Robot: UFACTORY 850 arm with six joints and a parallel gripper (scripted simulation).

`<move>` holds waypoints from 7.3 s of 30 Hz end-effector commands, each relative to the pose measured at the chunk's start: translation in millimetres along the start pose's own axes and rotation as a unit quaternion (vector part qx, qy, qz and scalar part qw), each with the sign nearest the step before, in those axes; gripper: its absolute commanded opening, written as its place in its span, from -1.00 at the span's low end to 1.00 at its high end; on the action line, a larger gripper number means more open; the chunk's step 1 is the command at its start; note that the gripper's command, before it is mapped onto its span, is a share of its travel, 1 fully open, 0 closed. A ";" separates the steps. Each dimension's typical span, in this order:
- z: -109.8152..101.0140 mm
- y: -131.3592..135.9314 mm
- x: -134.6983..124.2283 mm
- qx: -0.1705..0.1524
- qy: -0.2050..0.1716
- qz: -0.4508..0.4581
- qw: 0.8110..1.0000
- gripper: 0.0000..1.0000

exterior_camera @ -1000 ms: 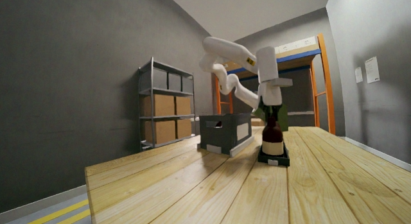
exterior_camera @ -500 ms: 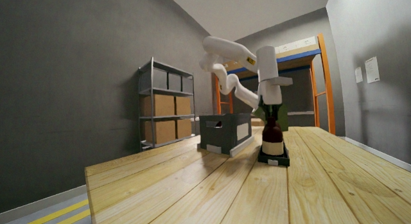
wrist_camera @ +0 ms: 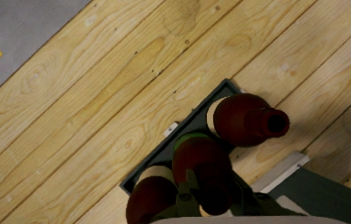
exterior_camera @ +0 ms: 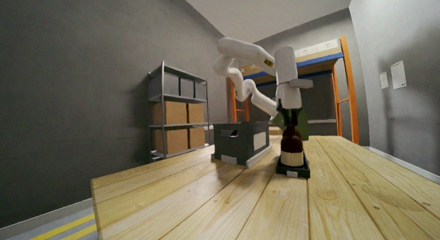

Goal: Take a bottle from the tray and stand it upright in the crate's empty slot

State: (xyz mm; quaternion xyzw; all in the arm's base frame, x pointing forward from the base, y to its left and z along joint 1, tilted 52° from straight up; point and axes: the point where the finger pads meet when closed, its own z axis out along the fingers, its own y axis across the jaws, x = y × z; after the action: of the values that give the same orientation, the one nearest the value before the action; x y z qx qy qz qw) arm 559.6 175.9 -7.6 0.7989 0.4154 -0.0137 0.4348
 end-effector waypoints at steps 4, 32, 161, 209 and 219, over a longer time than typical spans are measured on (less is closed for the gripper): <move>-9.1 -0.6 0.4 0.000 0.001 0.000 1.000 -1.00; -22.4 -2.1 0.2 0.000 0.001 0.000 1.000 -1.00; -86.6 -2.1 0.1 0.000 0.001 0.000 1.000 -1.00; -102.9 -2.1 0.1 0.000 0.001 0.000 1.000 -1.00; -107.1 -2.1 0.1 0.000 0.001 0.000 1.000 -1.00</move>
State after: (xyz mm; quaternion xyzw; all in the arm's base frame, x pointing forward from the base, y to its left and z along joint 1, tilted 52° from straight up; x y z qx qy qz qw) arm 522.4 249.7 55.6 0.7988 0.4154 -0.0138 0.4349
